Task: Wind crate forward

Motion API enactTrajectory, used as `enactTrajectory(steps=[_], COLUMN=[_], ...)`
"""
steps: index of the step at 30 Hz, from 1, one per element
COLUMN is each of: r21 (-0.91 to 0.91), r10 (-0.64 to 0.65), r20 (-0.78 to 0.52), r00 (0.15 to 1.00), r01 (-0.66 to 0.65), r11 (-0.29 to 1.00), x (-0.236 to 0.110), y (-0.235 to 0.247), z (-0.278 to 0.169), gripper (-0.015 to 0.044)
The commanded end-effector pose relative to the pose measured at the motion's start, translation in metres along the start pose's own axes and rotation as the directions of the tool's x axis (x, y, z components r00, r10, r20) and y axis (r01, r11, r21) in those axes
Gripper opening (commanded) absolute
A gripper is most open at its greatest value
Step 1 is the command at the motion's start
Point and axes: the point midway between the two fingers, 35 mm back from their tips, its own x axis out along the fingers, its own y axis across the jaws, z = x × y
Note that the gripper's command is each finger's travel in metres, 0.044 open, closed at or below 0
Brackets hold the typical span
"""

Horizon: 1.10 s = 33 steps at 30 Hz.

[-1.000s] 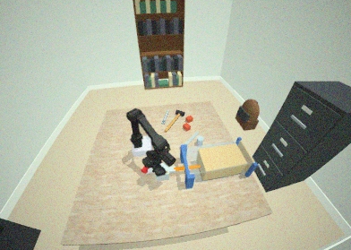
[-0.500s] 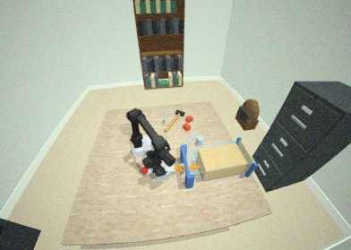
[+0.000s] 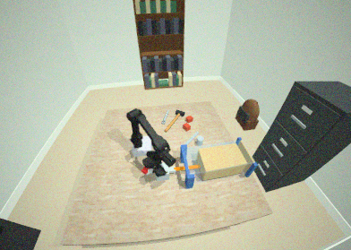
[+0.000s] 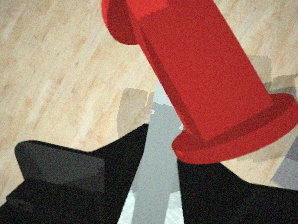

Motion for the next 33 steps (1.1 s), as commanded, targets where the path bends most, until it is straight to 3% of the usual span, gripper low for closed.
enactTrajectory(steps=[1,33], r21=[-0.001,-0.001], r10=[0.002,0.002], r20=[0.0,0.0], r00=[1.0,1.0], r01=[-0.002,-0.002], r11=[1.0,1.0], x=[0.0006,0.0078], y=[0.0003,0.0003], z=[-0.0005,-0.0036], gripper=[0.0,0.0])
